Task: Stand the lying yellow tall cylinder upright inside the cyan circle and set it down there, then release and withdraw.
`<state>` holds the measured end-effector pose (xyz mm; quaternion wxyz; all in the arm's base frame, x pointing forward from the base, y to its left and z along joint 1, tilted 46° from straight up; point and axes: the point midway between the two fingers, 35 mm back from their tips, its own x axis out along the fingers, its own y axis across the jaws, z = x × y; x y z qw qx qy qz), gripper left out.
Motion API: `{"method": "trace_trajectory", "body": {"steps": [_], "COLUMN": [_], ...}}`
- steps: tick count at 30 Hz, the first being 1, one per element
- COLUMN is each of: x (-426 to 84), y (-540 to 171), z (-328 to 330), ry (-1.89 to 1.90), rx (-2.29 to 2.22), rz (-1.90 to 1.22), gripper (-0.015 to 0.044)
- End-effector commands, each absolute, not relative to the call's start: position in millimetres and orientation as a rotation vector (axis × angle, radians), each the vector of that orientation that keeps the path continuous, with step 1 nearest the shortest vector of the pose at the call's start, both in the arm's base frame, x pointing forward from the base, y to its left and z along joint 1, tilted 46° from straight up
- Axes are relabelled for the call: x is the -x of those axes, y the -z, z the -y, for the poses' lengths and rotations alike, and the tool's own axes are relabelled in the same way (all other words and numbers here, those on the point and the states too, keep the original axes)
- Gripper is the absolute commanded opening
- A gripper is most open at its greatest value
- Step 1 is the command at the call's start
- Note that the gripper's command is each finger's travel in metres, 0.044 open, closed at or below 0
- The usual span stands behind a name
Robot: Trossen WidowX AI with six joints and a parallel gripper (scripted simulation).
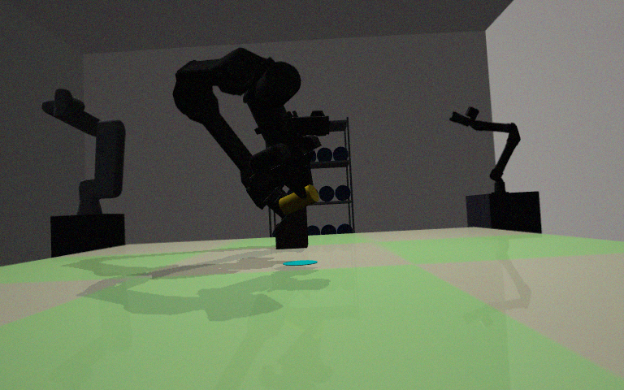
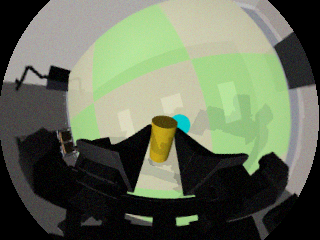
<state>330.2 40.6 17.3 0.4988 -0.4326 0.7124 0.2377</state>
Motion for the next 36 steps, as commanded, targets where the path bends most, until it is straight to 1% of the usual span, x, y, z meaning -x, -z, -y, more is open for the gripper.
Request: {"method": "trace_trajectory", "body": {"steps": [1,36], "x": [-330.3,-328.8], "y": [-18.7,-12.8], "z": [-41.2,-38.3], "ry": [-0.594,-0.752], "rx": [1.027,0.860], "rz": [-1.700,-1.524], "gripper": [0.0105,0.0105]}}
